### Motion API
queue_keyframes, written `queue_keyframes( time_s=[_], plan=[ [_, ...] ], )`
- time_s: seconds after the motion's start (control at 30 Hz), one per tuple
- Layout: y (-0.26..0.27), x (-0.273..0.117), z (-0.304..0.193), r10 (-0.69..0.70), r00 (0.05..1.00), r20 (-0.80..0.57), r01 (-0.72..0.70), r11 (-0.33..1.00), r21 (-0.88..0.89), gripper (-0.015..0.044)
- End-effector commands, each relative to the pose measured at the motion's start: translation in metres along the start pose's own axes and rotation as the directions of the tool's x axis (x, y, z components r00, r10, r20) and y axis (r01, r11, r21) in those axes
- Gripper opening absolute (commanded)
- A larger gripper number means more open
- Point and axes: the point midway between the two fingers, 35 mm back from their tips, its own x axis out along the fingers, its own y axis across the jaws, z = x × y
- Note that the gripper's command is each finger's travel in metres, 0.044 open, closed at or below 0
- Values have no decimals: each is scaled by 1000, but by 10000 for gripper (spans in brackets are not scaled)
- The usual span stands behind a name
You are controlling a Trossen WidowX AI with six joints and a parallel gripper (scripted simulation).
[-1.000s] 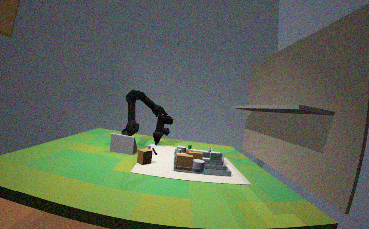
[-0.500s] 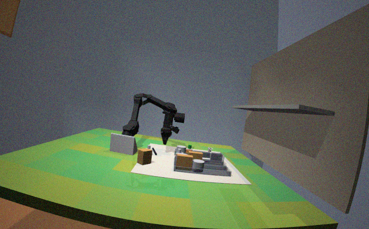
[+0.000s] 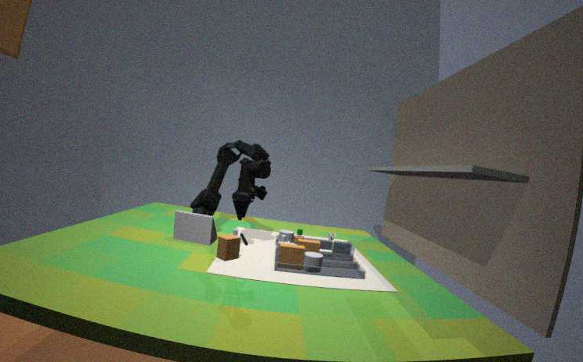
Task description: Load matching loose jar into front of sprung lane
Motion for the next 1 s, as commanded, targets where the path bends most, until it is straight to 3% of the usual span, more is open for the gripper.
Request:
queue_keyframes(
  time_s=[0.0, 0.1, 0.23, 0.97],
  plan=[
    [-8, -3, -17, 56, 998, 11, -56, 998, -16, 440],
    [-8, -1, -17, 56, 998, 11, -56, 998, -16, 440],
    [-6, 31, -15, 57, 998, 12, -57, 998, -16, 440],
    [-5, 65, -15, 57, 998, 12, -57, 998, -16, 440]
  ],
)
